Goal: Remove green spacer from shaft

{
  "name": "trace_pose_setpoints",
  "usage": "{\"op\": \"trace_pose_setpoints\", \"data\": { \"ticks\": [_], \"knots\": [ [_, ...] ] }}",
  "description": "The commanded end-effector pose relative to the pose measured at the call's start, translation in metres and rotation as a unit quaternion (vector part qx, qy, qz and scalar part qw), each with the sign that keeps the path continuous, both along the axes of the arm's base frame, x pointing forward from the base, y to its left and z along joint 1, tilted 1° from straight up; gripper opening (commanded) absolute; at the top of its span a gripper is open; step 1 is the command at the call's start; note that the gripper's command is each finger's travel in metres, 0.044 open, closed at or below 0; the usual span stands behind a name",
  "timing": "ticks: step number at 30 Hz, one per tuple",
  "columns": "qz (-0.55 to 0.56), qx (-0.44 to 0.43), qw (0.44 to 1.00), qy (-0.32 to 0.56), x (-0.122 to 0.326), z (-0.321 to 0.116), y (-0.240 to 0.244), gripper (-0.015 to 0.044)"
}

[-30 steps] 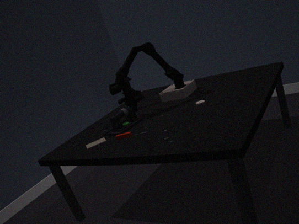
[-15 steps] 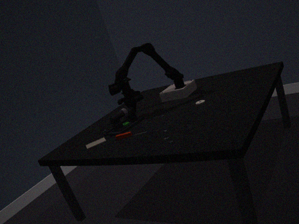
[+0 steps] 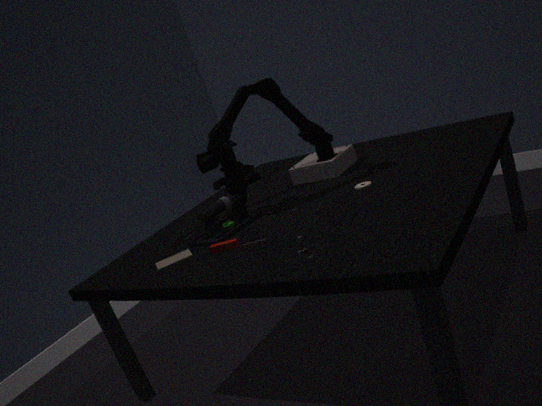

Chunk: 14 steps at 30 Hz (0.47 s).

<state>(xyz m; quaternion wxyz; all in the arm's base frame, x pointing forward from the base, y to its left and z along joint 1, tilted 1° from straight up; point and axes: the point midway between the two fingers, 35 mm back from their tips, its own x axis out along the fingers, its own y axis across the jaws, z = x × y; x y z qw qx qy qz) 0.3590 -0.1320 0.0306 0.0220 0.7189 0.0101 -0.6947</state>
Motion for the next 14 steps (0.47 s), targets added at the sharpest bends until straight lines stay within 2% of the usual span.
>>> {"op": "trace_pose_setpoints", "data": {
  "ticks": [1, 11, 14],
  "knots": [
    [0.0, 0.0, 1.0, 0.0, 0.0, 0.0, 0.0, 0.0052],
    [0.0, 0.0, 1.0, 0.0, 0.0, 0.0, 0.0, 0.0315],
    [0.0, 0.0, 1.0, -0.002, 0.0, 0.016, 0.0, 0.0394]
  ]
}}
